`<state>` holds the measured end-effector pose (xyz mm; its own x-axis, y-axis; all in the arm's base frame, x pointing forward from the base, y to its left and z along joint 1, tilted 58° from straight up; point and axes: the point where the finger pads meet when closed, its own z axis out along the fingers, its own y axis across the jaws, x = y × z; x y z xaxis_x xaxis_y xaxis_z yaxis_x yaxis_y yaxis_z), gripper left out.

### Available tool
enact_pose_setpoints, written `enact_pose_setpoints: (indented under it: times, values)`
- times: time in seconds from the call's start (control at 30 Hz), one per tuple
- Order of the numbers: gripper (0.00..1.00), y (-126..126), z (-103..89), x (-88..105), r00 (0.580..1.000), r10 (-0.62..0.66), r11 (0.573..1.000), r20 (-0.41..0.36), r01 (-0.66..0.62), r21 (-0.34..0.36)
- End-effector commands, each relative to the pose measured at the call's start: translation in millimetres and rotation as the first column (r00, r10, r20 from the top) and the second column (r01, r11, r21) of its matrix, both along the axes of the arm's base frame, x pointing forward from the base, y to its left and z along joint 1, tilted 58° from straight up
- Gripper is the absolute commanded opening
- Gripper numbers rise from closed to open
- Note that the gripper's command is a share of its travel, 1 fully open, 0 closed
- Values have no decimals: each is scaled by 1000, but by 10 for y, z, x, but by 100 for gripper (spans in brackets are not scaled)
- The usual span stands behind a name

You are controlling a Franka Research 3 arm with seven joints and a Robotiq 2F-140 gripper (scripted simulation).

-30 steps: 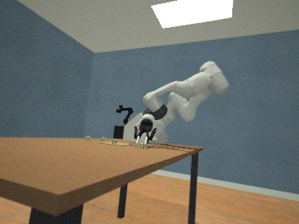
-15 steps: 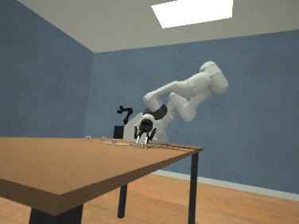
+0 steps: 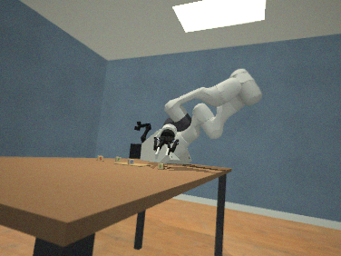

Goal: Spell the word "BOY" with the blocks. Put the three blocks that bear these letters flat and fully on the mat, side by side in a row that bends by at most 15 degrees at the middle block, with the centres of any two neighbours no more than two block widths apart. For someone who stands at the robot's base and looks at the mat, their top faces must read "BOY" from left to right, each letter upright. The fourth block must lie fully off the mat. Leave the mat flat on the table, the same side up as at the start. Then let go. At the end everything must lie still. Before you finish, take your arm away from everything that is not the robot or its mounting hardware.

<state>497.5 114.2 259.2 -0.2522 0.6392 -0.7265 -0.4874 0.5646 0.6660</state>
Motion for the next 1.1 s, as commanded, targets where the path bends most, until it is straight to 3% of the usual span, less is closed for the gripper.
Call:
enact_pose_setpoints:
  times: [0.0, 0.37, 0.5, 0.7, 1.07]
  values:
    - [25, -52, 1, -52, 1000, 15, 1000, -23, -15, 7]
    - [25, -88, 36, -61, 999, 32, 999, -34, -32, 0]
    - [25, -125, 80, -54, 983, 134, 988, -124, -143, -65]
    - [25, -138, 94, -52, 975, 162, 981, -152, -175, -82]
    - [25, -243, 154, -13, 916, 270, 929, -298, -329, -168]
